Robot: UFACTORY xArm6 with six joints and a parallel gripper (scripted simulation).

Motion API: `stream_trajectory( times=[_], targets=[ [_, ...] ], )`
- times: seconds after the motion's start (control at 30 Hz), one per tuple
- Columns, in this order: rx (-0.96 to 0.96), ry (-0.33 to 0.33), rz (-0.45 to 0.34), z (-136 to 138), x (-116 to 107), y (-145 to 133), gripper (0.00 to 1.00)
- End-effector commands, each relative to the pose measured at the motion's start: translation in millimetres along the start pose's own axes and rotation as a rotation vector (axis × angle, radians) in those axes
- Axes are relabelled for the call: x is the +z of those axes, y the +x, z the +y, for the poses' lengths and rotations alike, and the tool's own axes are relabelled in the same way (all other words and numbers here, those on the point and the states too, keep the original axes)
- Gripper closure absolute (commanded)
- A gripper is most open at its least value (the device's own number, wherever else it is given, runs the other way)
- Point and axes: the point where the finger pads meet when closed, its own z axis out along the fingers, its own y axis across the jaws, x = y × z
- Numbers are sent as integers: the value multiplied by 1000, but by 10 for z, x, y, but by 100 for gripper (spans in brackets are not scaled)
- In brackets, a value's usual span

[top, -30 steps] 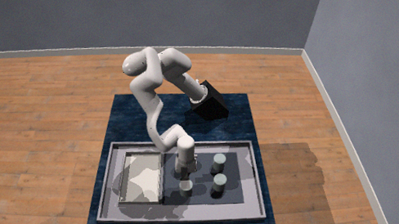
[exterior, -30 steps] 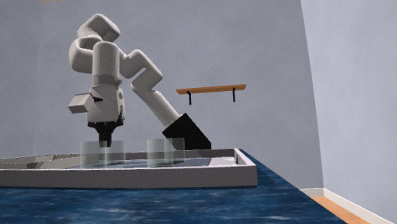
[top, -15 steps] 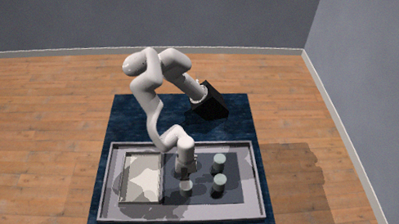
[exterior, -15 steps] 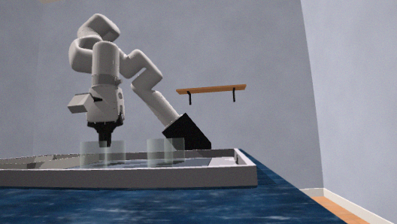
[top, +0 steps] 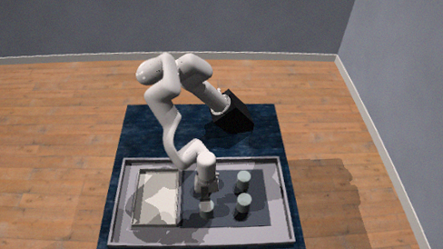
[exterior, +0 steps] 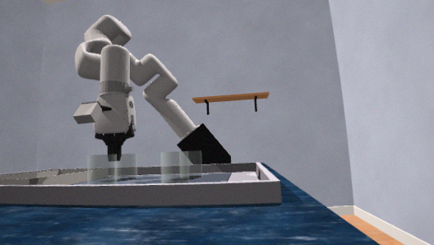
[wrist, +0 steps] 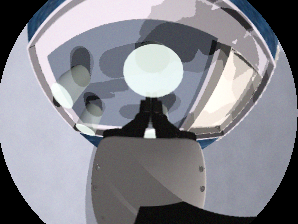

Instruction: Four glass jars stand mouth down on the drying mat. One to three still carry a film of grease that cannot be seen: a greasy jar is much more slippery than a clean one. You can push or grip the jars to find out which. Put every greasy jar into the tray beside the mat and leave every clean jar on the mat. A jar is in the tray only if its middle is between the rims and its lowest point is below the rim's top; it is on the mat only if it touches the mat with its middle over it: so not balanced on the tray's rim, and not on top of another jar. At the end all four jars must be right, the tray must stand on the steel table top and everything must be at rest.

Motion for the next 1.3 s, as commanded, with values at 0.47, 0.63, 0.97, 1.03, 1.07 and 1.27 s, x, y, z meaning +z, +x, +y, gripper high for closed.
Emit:
stream_trajectory(
  times=[0.47, 0.63, 0.97, 1.03, 1.07, 1.27],
  targets=[
    [1, 1, 4, 1, -13, 38, 100],
    [1, 1, 4, 1, -13, 44, 100],
    [1, 1, 4, 1, -17, 55, 100],
    [1, 1, 4, 1, -19, 58, 100],
    [1, 1, 4, 1, -20, 59, 100],
    [1, 1, 4, 1, -25, 66, 100]
  ],
)
